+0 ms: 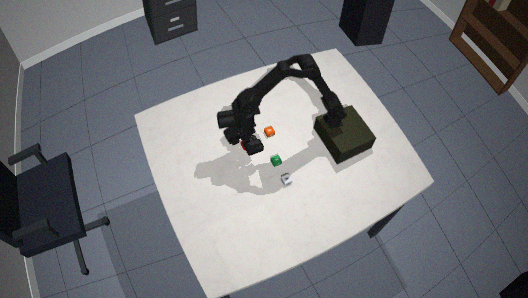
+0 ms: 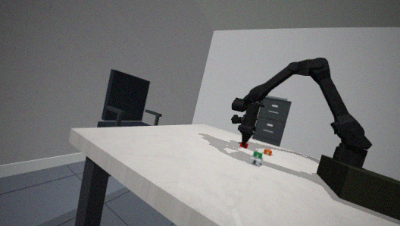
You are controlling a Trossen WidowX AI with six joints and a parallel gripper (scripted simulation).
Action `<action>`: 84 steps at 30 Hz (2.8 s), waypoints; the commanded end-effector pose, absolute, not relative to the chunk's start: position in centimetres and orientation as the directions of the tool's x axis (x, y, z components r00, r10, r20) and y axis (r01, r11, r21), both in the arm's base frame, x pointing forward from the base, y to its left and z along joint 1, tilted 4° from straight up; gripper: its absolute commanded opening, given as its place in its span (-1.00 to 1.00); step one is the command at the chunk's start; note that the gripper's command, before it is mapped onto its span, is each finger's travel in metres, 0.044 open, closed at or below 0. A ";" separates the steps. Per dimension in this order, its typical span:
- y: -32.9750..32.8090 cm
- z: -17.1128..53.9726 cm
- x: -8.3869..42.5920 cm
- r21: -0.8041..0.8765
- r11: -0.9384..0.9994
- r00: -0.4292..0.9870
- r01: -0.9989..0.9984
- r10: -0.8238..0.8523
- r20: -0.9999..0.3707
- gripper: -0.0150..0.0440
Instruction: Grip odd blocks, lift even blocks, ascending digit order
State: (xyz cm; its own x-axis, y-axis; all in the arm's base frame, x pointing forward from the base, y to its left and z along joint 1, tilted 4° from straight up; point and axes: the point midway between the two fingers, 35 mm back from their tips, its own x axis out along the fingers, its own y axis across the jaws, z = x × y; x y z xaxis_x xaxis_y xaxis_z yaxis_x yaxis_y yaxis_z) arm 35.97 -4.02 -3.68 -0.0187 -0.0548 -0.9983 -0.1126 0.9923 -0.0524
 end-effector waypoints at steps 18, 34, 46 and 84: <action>-3.9 -1.3 36.1 -0.055 0.992 -0.018 -0.117 -0.058 -0.998 0.86; -3.4 8.0 36.2 -0.055 0.992 -0.018 -0.117 -0.057 -0.998 -0.03; -2.5 8.0 35.7 -0.054 0.992 -0.018 -0.117 -0.056 -0.998 -0.08; 5.6 -2.8 27.5 -0.046 0.992 -0.026 -0.118 -0.049 -0.998 0.86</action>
State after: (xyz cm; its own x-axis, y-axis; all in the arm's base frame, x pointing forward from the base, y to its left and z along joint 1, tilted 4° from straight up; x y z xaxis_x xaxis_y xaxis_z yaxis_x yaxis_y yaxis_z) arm 27.73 5.65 -1.99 -0.0156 -0.0471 -0.9988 -0.1185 0.9919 -0.0449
